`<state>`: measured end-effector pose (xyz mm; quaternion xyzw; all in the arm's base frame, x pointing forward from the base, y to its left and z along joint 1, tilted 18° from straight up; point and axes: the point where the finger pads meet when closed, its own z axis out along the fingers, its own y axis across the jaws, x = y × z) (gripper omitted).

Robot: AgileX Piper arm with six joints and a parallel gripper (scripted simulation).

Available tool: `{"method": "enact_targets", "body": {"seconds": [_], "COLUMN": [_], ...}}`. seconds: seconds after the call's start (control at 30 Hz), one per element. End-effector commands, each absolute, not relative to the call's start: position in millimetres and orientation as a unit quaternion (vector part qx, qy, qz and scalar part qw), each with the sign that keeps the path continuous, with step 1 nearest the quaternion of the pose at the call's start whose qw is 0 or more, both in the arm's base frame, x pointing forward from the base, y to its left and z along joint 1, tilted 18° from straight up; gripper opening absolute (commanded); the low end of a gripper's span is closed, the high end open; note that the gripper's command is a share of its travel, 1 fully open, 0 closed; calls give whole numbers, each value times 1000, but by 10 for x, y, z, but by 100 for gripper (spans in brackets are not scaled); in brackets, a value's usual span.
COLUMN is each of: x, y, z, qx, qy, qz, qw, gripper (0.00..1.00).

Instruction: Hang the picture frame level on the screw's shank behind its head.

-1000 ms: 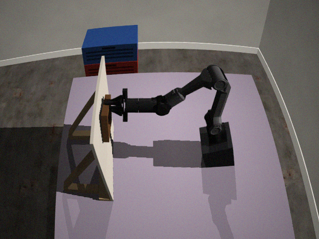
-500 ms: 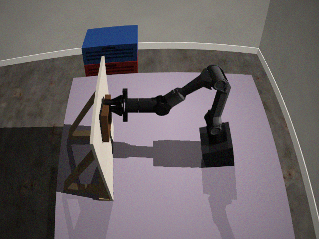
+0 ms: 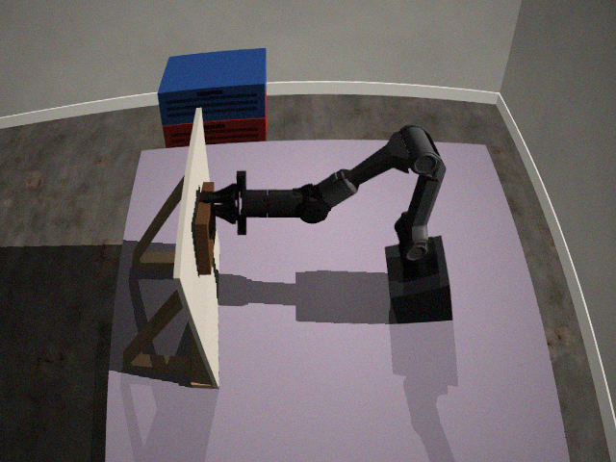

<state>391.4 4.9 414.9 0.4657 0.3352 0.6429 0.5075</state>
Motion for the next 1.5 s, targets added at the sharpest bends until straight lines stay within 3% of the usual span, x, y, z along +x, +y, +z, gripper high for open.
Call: {"method": "enact_targets", "body": {"seconds": [0.0,1.47], "x": [3888,3870], "y": [51,154], "z": [4217,4276], "qx": [459,424], "qy": [332,374], "qz": [646,599], "qw": [512,567], "gripper": [0,0]}}
